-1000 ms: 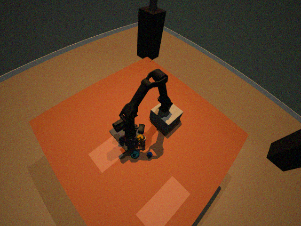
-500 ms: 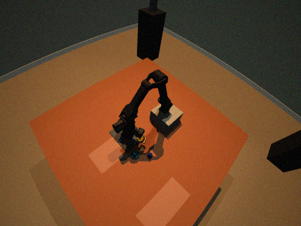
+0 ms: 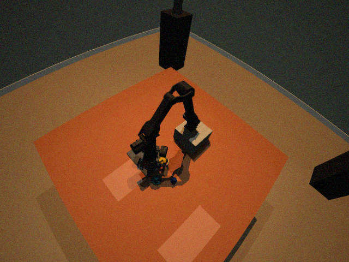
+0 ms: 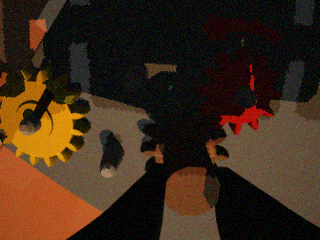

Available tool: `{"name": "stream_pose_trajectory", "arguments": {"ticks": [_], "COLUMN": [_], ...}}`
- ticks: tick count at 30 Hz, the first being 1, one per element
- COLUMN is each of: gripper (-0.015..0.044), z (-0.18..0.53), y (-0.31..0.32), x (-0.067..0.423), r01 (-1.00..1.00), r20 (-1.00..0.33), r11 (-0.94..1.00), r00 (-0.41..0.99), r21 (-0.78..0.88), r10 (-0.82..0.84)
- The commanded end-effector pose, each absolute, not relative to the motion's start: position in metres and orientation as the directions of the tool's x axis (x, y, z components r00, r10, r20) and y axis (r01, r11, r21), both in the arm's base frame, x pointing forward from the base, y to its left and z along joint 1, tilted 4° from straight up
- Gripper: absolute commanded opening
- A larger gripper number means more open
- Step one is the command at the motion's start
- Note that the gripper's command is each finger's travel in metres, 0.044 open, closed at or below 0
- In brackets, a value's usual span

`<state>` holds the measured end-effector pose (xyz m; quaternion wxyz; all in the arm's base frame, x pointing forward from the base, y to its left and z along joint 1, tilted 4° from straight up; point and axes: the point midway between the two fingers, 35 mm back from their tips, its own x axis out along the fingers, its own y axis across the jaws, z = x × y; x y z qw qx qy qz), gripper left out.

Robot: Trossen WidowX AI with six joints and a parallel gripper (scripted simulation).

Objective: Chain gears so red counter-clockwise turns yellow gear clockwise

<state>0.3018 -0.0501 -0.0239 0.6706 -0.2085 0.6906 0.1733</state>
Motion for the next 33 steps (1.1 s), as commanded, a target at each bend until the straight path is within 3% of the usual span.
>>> {"name": "stream_pose_trajectory", "arguments": {"ticks": [1,6,12,33], "gripper": [0.0000,0.0000,0.0000,0.0000], "z": [-0.0249,-0.0251,-0.0251,-0.0258], "y": [-0.0506,-0.0488,-0.0492,-0.0490], "x": [0.3019,0.3016,0.3001,0.3004], "r01": [-0.610,-0.706,-0.685,-0.281], "r20": [-0.998,-0.998,-0.998,-0.998], "r11": [0.791,0.708,0.728,0.958], "r00": [-0.018,-0.018,-0.018,-0.018], "r21": [-0.034,-0.028,-0.029,-0.049], "r10": [-0.057,-0.057,-0.057,-0.057]}}
